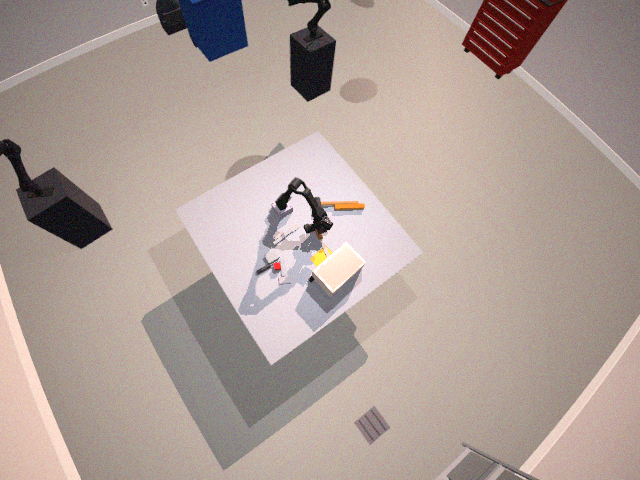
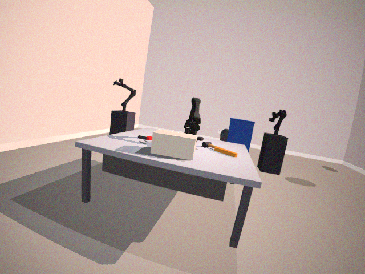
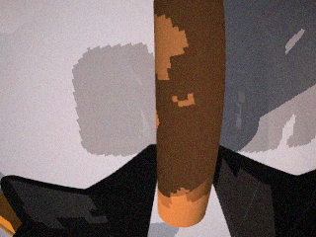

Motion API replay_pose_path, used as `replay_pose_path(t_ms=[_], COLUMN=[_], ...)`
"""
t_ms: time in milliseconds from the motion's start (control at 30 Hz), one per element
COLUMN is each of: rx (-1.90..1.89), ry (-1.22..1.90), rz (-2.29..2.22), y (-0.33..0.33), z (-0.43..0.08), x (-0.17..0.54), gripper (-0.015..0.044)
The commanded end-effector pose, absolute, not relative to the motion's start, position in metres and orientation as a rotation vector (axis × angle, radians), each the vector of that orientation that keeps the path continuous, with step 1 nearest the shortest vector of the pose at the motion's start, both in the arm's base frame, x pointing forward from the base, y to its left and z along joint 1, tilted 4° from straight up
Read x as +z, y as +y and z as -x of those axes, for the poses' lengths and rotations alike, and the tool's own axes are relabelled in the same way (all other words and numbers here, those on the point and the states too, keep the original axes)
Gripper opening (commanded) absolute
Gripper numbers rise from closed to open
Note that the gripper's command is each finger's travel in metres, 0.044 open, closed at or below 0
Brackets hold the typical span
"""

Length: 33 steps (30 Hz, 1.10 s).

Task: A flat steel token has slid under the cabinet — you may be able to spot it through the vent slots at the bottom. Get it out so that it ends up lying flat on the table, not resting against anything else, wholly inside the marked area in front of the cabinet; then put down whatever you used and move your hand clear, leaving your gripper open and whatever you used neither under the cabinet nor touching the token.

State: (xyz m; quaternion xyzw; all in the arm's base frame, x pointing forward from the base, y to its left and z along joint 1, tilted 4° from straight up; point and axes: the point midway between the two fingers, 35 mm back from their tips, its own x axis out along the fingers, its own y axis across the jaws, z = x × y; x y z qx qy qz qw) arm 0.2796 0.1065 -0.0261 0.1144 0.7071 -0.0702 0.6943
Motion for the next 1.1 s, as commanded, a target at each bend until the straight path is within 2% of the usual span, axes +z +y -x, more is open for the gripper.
replay_pose_path(t_ms=[0, 1067], rx=[-0.158, -0.158], ry=[1.581, 1.585], rz=[-0.255, -0.256], y=[0.109, 0.124], z=[-0.272, -0.226], x=[-0.027, -0.026], gripper=[0.0000, 0.0000])
